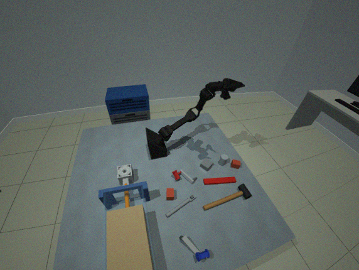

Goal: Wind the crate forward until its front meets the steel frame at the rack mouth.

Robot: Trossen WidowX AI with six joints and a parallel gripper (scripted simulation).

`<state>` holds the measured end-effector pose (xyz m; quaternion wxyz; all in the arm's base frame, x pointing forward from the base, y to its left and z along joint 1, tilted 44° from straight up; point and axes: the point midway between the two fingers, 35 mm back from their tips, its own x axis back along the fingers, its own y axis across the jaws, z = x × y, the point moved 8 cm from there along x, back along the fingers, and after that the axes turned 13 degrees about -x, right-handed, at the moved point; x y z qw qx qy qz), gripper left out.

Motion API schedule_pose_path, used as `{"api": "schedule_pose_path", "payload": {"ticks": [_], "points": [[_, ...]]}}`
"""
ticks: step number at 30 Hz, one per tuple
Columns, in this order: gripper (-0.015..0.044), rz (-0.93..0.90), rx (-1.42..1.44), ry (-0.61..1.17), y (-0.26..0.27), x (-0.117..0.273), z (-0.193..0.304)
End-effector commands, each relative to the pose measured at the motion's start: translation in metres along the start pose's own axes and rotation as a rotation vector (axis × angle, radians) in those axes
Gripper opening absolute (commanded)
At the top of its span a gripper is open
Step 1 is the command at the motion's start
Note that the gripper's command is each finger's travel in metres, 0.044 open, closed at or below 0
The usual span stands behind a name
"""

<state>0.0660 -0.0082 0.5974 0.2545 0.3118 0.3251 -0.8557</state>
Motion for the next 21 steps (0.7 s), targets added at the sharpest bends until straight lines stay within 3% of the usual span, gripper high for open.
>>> {"api": "schedule_pose_path", "payload": {"ticks": [1, 10, 21], "points": [[0.0440, -0.113, -0.311, -0.015, 0.053, -0.004, 0.001], [0.0440, -0.439, -1.009, -0.043, 0.174, -0.009, -0.041], [0.0440, -0.963, -1.722, -0.057, 0.268, 0.011, -0.154]]}}
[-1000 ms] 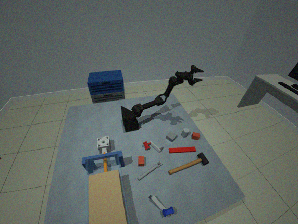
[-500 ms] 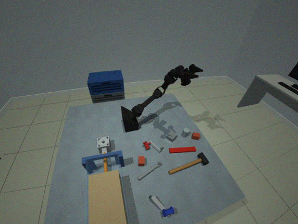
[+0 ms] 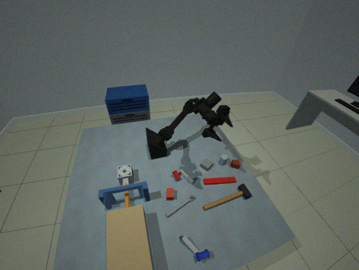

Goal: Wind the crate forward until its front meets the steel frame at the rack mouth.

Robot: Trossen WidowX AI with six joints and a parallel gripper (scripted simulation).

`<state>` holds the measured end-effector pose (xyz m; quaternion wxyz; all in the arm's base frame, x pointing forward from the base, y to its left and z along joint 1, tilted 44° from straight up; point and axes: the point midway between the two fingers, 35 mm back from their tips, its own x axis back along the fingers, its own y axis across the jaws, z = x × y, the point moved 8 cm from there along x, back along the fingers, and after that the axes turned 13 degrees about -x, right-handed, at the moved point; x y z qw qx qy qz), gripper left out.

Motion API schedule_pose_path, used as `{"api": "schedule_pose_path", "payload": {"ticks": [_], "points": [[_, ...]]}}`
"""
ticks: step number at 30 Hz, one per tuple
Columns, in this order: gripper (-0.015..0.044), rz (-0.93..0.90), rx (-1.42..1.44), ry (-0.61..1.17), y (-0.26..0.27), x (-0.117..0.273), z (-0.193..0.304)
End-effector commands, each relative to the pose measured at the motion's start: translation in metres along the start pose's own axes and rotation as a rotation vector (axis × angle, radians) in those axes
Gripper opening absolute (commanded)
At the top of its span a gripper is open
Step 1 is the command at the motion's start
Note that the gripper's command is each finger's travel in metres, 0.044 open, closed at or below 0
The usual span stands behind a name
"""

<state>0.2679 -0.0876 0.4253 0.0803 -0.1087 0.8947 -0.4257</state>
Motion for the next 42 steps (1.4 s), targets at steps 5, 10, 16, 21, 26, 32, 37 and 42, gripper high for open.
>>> {"api": "schedule_pose_path", "payload": {"ticks": [5, 10, 16, 21, 26, 32, 37, 42], "points": [[0.0440, -0.321, -0.458, 0.124, 0.080, -0.042, 0.039], [0.0440, -0.507, -0.705, 0.257, 0.132, -0.057, 0.053], [0.0440, -0.738, -0.958, 0.464, 0.197, -0.062, 0.066], [0.0440, -0.964, -1.179, 0.749, 0.262, -0.052, 0.071], [0.0440, -1.131, -1.321, 1.051, 0.311, -0.033, 0.070], [0.0440, -1.136, -1.325, 1.063, 0.313, -0.032, 0.070], [0.0440, -1.136, -1.325, 1.063, 0.315, -0.033, 0.069], [0.0440, -1.136, -1.325, 1.063, 0.337, -0.038, 0.068]]}}
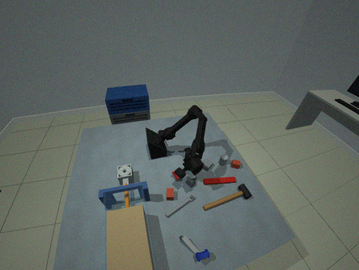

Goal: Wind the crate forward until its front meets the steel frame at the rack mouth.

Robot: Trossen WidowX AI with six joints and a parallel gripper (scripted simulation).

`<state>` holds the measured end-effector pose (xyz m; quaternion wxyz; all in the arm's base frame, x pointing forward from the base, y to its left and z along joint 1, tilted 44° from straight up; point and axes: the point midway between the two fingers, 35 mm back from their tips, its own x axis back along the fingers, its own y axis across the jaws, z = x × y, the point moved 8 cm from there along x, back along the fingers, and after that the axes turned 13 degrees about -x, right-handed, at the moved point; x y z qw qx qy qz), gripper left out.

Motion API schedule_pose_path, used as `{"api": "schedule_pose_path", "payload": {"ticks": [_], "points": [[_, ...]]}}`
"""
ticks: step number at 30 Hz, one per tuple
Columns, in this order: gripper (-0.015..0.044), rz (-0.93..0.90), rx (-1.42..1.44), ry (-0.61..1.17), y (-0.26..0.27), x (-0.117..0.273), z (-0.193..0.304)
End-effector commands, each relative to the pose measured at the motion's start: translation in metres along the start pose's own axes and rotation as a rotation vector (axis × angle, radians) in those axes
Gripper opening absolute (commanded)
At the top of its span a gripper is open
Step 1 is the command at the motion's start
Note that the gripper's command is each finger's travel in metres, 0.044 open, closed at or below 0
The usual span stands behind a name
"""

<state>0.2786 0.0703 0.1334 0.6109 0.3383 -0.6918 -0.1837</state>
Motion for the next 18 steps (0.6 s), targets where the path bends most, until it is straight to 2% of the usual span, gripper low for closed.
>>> {"api": "schedule_pose_path", "payload": {"ticks": [1, 5, 18], "points": [[0.0440, -0.003, -0.012, 0.013, -0.001, -0.018, 0.001], [0.0440, -0.005, -0.012, 0.012, 0.000, -0.033, 0.001], [0.0440, -0.005, -0.012, 0.012, 0.000, -0.046, 0.001]]}}
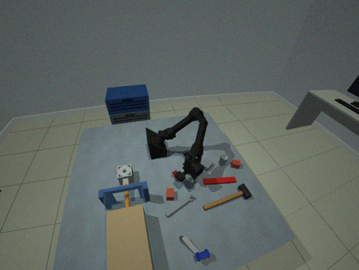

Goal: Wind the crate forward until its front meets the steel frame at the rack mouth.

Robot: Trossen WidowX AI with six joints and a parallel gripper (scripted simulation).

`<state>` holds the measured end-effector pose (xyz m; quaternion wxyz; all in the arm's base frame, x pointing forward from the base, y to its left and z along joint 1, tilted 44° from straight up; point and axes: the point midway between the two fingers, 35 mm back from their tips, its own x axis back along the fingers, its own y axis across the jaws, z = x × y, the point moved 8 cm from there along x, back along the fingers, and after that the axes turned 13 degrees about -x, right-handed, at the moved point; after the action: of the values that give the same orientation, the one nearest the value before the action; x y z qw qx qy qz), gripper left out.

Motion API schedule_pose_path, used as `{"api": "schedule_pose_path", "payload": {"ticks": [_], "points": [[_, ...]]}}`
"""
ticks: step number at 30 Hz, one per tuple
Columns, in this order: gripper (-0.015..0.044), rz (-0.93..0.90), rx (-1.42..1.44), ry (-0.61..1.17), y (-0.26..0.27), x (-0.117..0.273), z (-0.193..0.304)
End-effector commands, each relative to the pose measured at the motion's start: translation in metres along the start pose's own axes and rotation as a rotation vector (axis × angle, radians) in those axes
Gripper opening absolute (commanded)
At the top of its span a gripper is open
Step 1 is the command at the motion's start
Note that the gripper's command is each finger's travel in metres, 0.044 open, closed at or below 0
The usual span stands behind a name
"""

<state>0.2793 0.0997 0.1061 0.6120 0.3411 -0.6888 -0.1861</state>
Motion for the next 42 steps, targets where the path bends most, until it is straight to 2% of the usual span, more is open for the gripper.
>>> {"api": "schedule_pose_path", "payload": {"ticks": [1, 4, 42], "points": [[0.0440, 0.003, -0.010, 0.008, -0.0019, -0.0076, 0.0015], [0.0440, 0.003, -0.010, 0.008, -0.0019, -0.0087, 0.0016], [0.0187, -0.001, -0.001, 0.003, 0.0000, -0.0051, 0.0005]]}}
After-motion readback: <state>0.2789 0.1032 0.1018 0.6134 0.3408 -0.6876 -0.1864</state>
